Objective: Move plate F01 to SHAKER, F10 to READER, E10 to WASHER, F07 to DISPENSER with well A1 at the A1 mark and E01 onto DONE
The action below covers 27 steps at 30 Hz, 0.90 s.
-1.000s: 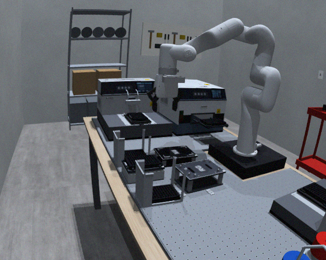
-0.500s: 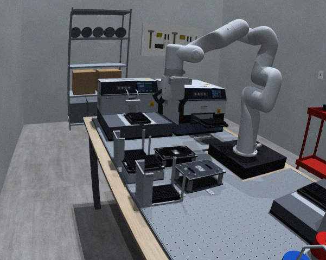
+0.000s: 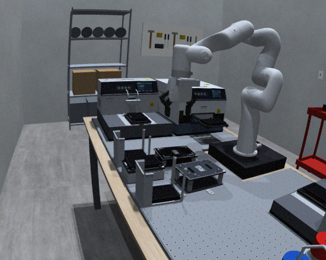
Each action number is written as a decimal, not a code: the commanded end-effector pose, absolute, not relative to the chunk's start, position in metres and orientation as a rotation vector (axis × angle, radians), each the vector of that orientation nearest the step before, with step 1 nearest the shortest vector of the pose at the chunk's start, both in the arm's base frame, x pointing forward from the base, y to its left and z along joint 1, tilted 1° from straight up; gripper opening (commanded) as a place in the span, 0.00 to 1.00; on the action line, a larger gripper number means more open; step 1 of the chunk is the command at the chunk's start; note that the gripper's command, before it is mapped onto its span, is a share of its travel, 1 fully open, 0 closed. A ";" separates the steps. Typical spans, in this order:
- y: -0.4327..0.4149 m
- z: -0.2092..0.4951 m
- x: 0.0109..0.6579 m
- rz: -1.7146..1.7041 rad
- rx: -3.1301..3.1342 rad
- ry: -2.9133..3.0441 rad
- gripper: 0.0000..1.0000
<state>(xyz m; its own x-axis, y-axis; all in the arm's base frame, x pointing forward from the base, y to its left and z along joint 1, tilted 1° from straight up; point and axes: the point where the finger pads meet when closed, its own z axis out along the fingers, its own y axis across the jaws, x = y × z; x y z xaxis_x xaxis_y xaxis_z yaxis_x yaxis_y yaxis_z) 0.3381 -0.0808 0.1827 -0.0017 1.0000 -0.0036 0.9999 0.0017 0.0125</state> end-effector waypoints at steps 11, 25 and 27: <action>-0.045 0.184 0.322 0.014 2.209 2.212 1.00; -0.009 0.184 0.305 0.015 2.209 2.212 1.00; -0.003 0.184 0.302 0.015 2.209 2.212 1.00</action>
